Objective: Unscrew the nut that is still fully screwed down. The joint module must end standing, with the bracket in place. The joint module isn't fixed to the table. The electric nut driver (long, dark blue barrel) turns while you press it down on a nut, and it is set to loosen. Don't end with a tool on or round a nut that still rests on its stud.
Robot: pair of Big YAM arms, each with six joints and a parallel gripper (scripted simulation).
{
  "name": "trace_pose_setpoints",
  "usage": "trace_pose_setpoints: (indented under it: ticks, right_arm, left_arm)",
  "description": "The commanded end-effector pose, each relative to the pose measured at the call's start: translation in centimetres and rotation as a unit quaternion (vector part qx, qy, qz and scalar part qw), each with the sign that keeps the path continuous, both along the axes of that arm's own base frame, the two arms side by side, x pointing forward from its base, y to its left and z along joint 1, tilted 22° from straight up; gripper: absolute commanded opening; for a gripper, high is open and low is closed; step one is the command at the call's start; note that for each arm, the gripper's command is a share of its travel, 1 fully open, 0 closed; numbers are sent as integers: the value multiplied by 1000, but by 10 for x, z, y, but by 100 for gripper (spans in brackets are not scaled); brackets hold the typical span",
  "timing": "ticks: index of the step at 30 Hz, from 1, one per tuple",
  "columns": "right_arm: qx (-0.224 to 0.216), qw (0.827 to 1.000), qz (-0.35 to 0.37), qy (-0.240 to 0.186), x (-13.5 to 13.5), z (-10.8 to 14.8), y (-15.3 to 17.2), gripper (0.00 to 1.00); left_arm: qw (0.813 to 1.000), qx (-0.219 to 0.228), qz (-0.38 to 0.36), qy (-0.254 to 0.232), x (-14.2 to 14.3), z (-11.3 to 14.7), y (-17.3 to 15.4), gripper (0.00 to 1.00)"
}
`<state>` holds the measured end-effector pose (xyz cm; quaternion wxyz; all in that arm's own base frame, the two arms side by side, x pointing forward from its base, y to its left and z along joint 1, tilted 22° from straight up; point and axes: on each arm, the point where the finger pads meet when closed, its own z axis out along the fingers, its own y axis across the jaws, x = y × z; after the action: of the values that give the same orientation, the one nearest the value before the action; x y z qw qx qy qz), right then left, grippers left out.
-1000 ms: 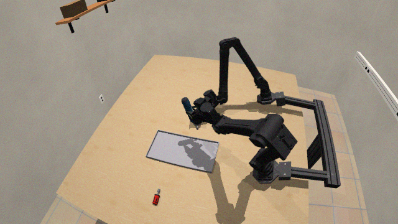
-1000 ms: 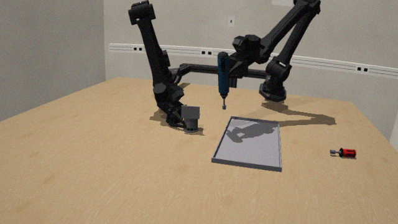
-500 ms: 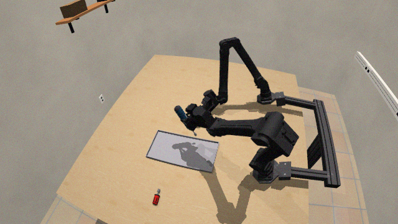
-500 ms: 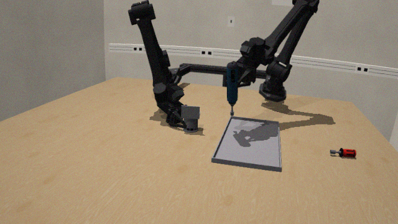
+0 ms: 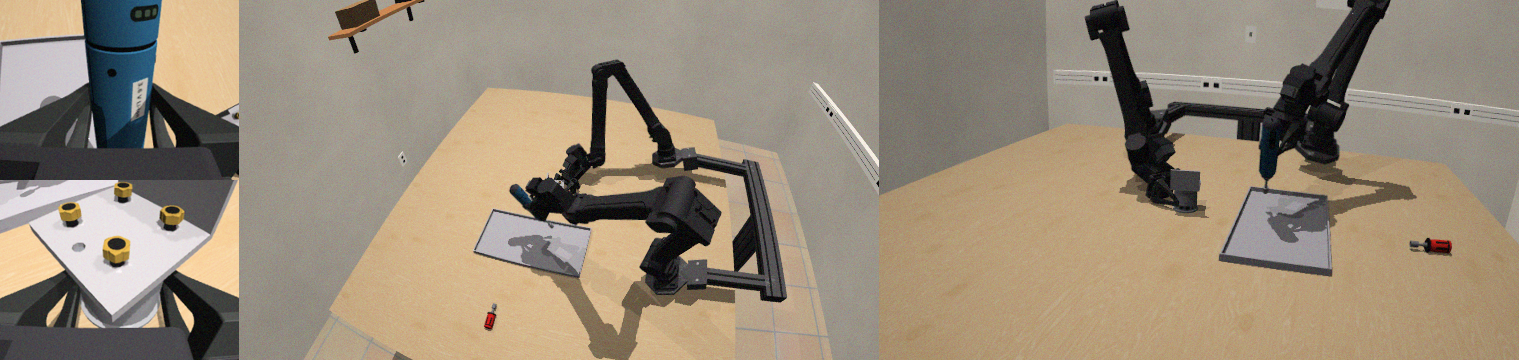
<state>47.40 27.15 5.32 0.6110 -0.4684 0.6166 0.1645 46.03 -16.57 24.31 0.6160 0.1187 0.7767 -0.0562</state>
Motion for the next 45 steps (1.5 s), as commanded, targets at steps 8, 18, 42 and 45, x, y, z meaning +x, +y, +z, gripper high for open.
trace_pose_setpoints:
  ticks: [8,18,42,45]
  right_arm:
    - [4,1000,0,-7,3,6,2,59]
    - [4,1000,0,-7,3,6,2,59]
    - [4,1000,0,-7,3,6,2,59]
    - [4,1000,0,-7,3,6,2,59]
  left_arm:
    - [998,-47,25,-16,20,50,17,42]
    - [997,-69,44,1,28,53,32,42]
    - [979,-115,144,88,37,35,118,42]
    - [974,-124,159,100,37,33,131,42]
